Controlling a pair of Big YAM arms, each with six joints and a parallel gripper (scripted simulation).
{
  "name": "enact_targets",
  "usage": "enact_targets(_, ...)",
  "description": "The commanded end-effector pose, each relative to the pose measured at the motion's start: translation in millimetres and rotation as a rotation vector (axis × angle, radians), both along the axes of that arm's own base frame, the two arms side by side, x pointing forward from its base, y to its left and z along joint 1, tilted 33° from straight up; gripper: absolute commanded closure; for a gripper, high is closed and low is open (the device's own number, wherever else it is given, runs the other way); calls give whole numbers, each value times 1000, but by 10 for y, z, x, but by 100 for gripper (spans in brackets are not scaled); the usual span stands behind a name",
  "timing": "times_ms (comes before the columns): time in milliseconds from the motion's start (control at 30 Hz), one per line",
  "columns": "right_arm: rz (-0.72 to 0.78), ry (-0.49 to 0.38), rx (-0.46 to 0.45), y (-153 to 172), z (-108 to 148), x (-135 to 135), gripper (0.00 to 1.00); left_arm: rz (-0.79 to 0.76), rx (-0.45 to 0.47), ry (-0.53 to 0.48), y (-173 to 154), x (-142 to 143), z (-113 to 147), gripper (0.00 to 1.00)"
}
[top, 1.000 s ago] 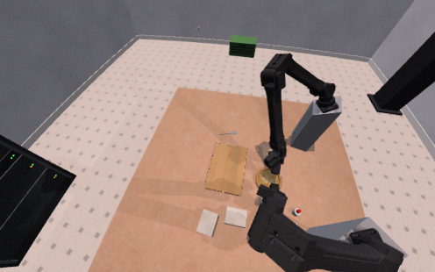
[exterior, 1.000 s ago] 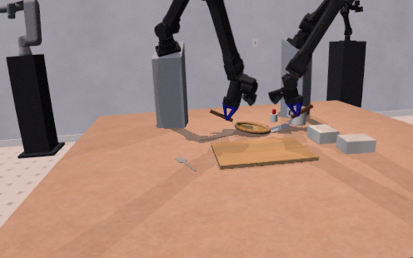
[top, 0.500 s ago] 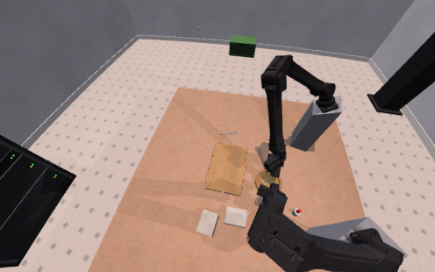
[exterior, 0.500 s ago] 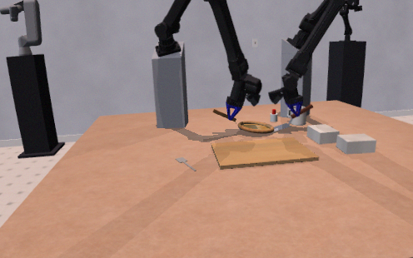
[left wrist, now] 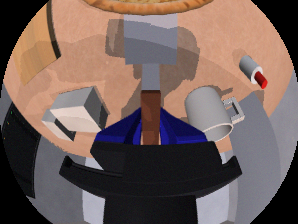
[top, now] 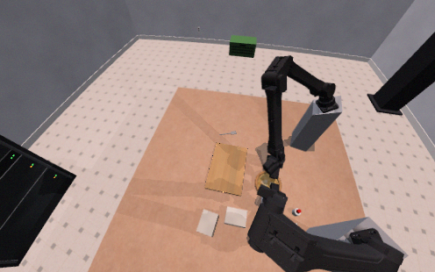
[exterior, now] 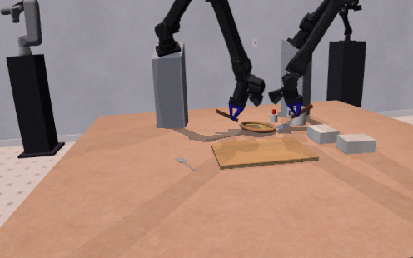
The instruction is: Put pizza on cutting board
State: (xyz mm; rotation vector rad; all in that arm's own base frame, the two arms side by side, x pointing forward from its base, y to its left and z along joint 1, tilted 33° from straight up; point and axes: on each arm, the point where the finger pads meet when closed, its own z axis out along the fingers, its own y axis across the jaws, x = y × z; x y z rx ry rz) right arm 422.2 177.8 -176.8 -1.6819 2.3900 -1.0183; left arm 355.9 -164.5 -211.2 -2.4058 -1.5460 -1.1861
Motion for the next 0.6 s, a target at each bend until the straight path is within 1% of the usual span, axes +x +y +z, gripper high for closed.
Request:
enact_targets(0, 5, -21, 13, 208, -44, 30, 94, -10, -6, 1, -39, -25, 17, 94)
enact_targets(567, 12, -16, 10, 188, -41, 22, 94, -10, -7, 0, -46, -18, 16, 94)
